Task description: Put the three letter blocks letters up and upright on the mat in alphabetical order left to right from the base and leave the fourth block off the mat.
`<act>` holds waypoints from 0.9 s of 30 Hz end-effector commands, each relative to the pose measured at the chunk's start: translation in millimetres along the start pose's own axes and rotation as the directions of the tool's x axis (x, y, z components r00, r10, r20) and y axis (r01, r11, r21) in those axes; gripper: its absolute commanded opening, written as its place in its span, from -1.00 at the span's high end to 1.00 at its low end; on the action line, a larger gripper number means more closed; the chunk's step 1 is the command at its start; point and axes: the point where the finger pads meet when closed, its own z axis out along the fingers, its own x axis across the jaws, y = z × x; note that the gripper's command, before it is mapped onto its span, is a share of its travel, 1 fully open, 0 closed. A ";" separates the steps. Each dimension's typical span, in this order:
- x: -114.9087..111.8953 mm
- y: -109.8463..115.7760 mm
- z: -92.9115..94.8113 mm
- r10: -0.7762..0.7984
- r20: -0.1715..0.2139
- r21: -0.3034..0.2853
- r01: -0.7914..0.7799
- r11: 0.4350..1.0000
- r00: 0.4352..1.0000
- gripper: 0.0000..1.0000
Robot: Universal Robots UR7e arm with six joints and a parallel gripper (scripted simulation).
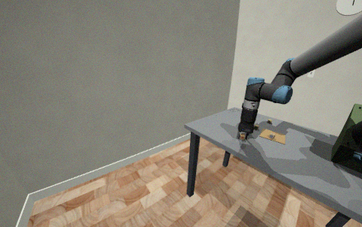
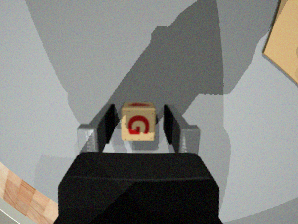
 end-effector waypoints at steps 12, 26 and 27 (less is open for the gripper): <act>-0.3 -0.2 -0.5 0.000 0.001 0.001 0.000 1.000 1.000 -0.58; -0.3 -0.2 -0.5 0.000 0.001 0.001 0.000 1.000 1.000 0.01; -0.3 -0.2 -0.5 0.000 0.001 0.001 0.000 1.000 1.000 0.01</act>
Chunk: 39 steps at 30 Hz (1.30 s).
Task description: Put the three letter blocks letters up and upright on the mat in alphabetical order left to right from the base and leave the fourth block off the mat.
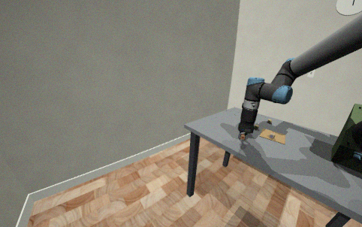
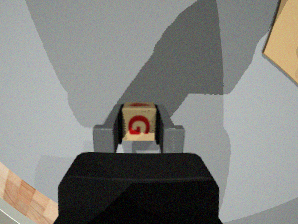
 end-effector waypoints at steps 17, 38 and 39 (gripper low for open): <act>-0.4 -0.2 -0.5 0.000 0.001 0.001 0.000 1.000 1.000 0.01; -0.3 -0.2 -31.6 0.000 0.001 0.001 0.000 1.000 1.000 0.01; -0.3 -0.2 -36.6 0.000 0.001 0.001 0.000 1.000 1.000 0.01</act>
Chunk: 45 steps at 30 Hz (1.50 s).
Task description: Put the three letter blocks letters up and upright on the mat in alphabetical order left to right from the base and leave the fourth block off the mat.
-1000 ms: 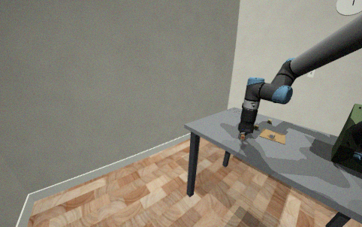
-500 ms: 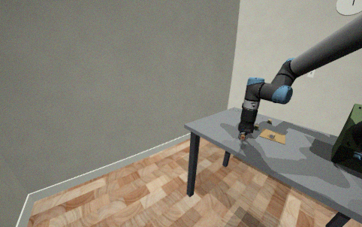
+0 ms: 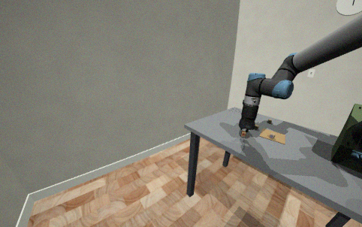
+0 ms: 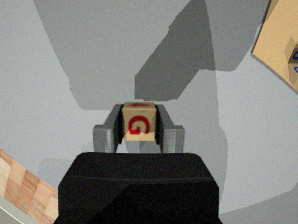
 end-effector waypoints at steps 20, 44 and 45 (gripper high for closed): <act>-0.6 0.0 -79.6 -0.001 0.002 0.002 0.001 1.000 1.000 0.01; 0.3 -1.7 -79.9 -0.019 0.001 0.002 0.019 1.000 1.000 0.01; 0.6 -2.2 -80.0 -0.023 0.001 0.002 0.023 1.000 1.000 0.01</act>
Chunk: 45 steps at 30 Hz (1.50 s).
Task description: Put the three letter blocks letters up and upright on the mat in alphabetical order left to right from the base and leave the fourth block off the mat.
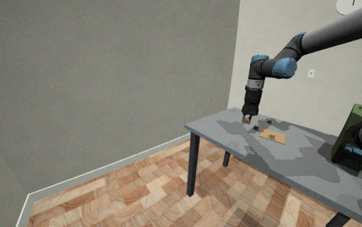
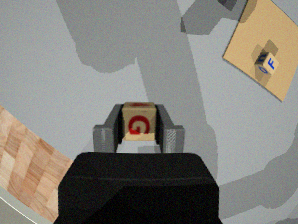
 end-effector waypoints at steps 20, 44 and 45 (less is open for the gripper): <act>12.0 -20.3 -2.2 -0.220 -0.004 0.008 0.220 0.976 0.976 0.01; 50.6 -60.9 -5.8 -0.733 -0.022 0.008 0.733 0.680 0.680 0.01; 52.8 -62.4 -5.9 -0.753 -0.022 0.007 0.753 0.658 0.657 0.01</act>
